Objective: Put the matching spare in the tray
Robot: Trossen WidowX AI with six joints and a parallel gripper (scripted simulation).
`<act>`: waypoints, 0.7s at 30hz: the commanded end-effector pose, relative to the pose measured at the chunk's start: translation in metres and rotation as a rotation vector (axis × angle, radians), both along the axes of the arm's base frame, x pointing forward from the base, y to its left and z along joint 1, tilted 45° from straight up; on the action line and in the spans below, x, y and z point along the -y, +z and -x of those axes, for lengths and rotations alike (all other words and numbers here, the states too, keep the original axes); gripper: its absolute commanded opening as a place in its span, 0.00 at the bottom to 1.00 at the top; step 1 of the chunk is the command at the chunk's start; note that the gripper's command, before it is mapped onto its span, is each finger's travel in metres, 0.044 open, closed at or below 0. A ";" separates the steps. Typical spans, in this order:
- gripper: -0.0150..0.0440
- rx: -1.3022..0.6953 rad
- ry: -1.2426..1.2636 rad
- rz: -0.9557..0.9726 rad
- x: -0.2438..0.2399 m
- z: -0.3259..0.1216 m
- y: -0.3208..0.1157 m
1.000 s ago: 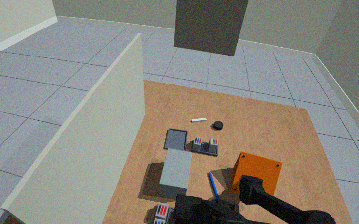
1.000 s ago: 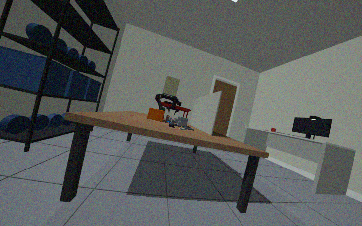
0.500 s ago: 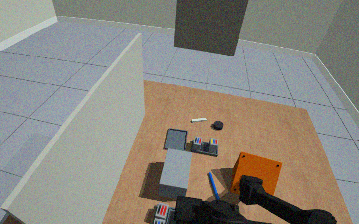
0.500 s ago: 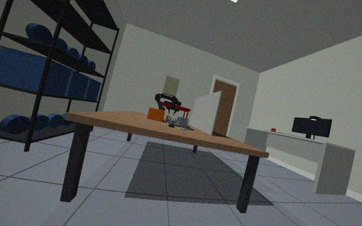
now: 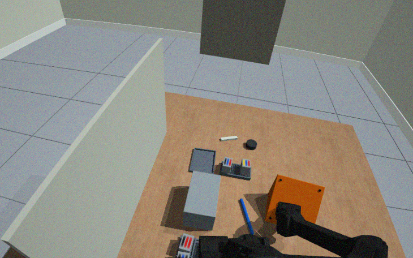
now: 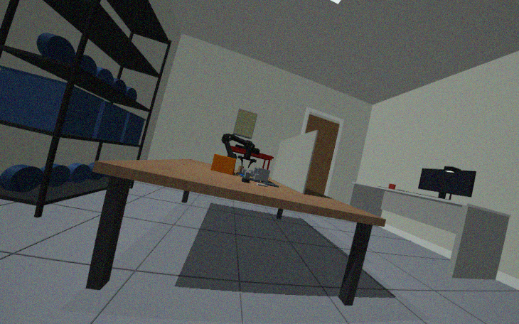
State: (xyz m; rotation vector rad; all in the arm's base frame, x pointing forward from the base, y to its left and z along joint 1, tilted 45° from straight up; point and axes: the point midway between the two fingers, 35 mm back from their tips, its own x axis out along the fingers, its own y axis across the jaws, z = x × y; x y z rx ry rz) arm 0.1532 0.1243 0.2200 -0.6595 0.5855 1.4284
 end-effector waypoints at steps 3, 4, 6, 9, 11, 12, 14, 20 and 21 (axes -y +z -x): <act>0.76 0.004 -0.005 0.004 -0.005 0.001 -0.007; 0.76 0.004 -0.005 0.004 -0.006 0.001 -0.008; 0.76 0.004 -0.005 0.004 -0.009 0.001 -0.010; 0.76 0.005 -0.005 0.003 -0.012 0.001 -0.014; 0.76 0.005 -0.005 0.002 -0.014 0.001 -0.016; 0.76 0.005 -0.006 0.001 -0.016 0.001 -0.017; 0.76 0.006 -0.006 0.000 -0.018 0.001 -0.019; 0.76 0.006 -0.007 -0.005 -0.025 0.001 -0.026; 0.76 0.006 -0.007 -0.006 -0.027 0.001 -0.027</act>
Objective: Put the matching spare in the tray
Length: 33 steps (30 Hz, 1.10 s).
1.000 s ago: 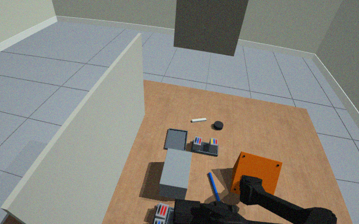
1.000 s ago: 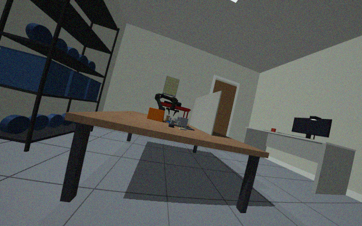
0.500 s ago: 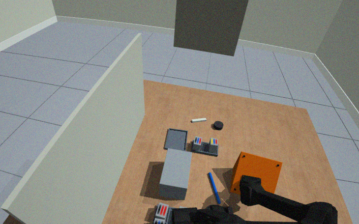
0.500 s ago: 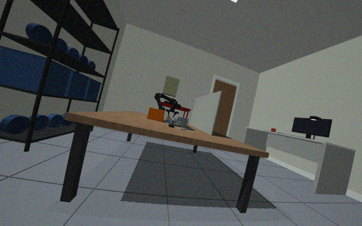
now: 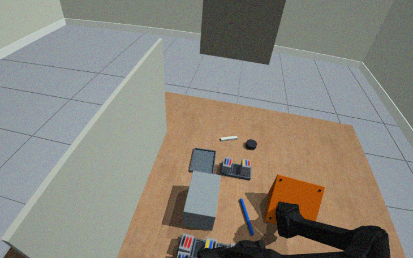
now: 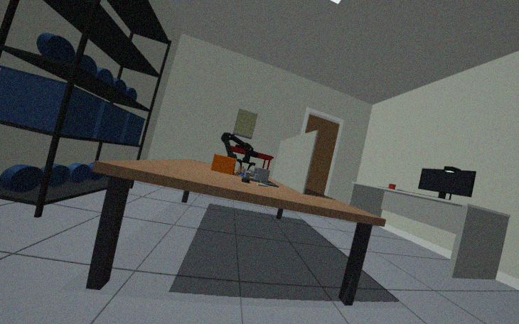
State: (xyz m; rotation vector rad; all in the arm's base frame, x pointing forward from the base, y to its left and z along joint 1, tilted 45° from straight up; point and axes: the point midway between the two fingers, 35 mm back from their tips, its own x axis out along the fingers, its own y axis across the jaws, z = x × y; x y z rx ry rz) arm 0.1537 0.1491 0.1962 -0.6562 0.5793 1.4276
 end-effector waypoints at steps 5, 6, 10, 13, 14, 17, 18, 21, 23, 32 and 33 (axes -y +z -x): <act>0.76 0.004 -0.007 -0.007 -0.008 0.003 -0.008; 0.76 0.004 -0.007 -0.008 -0.010 0.003 -0.009; 0.76 0.004 -0.007 -0.010 -0.011 0.003 -0.011; 0.63 -0.001 -0.001 -0.010 -0.011 0.002 -0.009; 0.58 -0.001 -0.001 -0.010 -0.011 0.002 -0.009; 0.52 -0.001 -0.001 -0.010 -0.011 0.002 -0.009; 0.51 -0.001 -0.001 -0.010 -0.011 0.002 -0.009; 0.47 -0.001 -0.001 -0.010 -0.011 0.002 -0.009; 0.42 -0.001 -0.001 -0.010 -0.011 0.002 -0.009; 0.25 -0.001 -0.001 -0.010 -0.011 0.002 -0.009; 0.25 -0.001 -0.001 -0.010 -0.011 0.002 -0.009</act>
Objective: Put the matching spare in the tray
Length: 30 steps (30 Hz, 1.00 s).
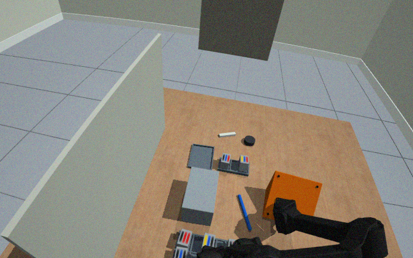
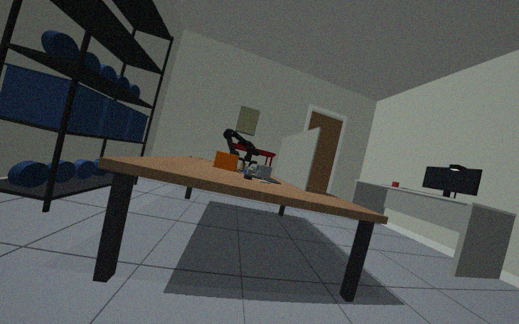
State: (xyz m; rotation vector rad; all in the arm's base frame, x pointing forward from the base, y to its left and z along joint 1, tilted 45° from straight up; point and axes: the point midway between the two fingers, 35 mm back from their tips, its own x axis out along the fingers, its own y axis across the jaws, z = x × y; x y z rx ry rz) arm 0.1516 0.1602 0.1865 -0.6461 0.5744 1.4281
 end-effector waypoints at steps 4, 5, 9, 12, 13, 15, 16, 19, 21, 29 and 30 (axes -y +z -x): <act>0.25 0.002 0.002 0.004 0.004 -0.001 0.003; 0.25 0.002 0.002 0.007 0.007 -0.001 0.006; 0.25 0.002 0.002 0.015 0.018 -0.001 0.014; 0.25 0.002 0.002 0.018 0.027 -0.001 0.022; 0.25 0.002 0.002 0.019 0.029 -0.001 0.024; 0.25 0.001 0.002 0.019 0.034 0.000 0.029; 0.25 0.001 0.001 0.019 0.037 0.000 0.031; 0.25 0.001 0.000 0.016 0.044 0.002 0.039; 0.25 0.001 -0.002 0.013 0.049 0.004 0.045; 0.25 0.005 -0.009 0.011 0.054 0.006 0.053; 0.25 0.004 -0.008 0.009 0.054 0.005 0.055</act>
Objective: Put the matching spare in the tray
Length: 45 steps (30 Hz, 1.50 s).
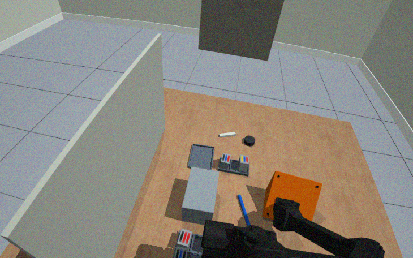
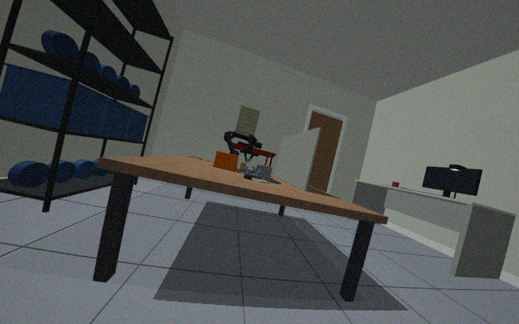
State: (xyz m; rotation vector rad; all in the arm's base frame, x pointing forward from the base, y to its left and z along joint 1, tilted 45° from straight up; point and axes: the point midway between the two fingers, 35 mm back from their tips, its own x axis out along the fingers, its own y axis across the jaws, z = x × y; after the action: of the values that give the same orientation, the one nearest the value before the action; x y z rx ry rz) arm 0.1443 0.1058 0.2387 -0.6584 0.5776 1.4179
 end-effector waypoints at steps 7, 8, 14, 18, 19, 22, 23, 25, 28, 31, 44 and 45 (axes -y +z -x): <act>0.25 -0.006 -0.004 -0.002 0.001 -0.010 0.009; 0.25 -0.006 -0.007 0.001 0.002 -0.013 0.009; 0.25 -0.008 -0.036 0.030 0.015 -0.040 0.004; 0.25 -0.003 -0.053 0.040 0.026 -0.059 0.000; 0.25 -0.002 -0.057 0.043 0.029 -0.063 -0.001; 0.25 0.002 -0.069 0.050 0.039 -0.076 -0.004; 0.25 0.003 -0.073 0.053 0.042 -0.081 -0.006; 0.25 0.005 -0.077 0.058 0.048 -0.089 -0.008; 0.25 0.009 -0.077 0.065 0.057 -0.100 -0.012; 0.25 0.012 -0.076 0.072 0.066 -0.111 -0.017; 0.25 -0.011 -0.106 0.102 0.114 -0.155 -0.045; 0.25 -0.013 -0.106 0.103 0.118 -0.158 -0.048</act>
State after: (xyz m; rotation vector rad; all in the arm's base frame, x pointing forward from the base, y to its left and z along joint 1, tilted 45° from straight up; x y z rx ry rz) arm 0.2934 -0.0011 0.1982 -0.6860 0.6798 1.3017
